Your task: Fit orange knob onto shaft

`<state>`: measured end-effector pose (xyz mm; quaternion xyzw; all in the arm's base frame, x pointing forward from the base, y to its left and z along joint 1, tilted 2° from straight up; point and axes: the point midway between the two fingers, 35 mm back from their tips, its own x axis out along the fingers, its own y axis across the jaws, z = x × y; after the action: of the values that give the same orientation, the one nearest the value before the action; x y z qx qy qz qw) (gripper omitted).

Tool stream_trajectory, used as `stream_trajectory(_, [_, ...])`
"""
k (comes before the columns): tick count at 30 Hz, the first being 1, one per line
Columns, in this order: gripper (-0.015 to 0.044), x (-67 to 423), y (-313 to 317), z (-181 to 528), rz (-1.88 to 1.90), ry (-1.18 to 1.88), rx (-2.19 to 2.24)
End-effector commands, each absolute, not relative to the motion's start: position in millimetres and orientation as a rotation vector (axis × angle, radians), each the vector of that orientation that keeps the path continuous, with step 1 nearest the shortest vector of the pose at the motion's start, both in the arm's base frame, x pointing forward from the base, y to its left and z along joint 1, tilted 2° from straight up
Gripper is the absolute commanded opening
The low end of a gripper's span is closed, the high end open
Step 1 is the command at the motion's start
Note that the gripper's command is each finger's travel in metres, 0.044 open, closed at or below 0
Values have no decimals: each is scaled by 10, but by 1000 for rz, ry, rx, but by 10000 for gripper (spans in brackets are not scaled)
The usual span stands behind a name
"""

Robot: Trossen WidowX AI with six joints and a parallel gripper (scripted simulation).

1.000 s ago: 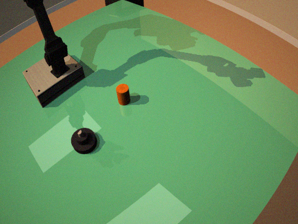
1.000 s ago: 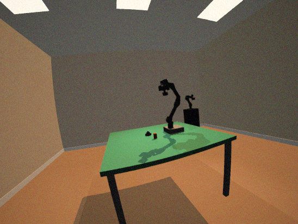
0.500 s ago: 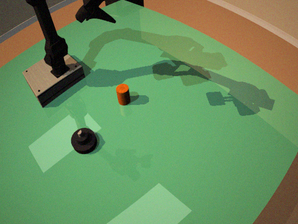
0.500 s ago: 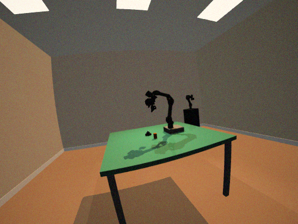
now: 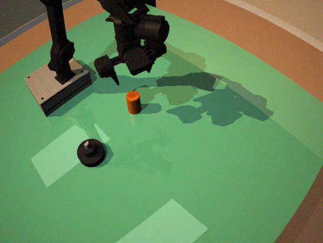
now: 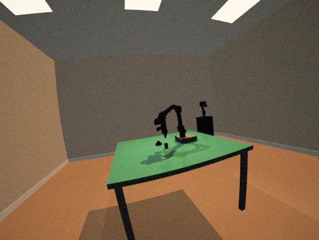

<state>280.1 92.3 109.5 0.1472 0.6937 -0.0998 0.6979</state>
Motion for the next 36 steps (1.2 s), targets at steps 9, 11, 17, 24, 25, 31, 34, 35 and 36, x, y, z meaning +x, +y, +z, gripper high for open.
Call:
stream_trajectory(9, [440,2770,869,708,-218,1544,292])
stream_trajectory(11, [440,2770,869,708,-218,1544,292])
stream_trajectory(17, [440,2764,863,556,-218,1544,292])
stream_trajectory(24, [440,2773,868,482,-218,1544,292])
stream_trajectory(25, [440,2775,869,466,-218,1544,292])
stream_trajectory(31, [440,2782,874,368,-218,1544,292])
stream_trajectory(34, [440,2784,877,319,-218,1544,291])
stream_trajectory(35, [440,2785,877,302,-218,1544,291])
stream_trajectory(36, [440,2785,878,286,-218,1544,291])
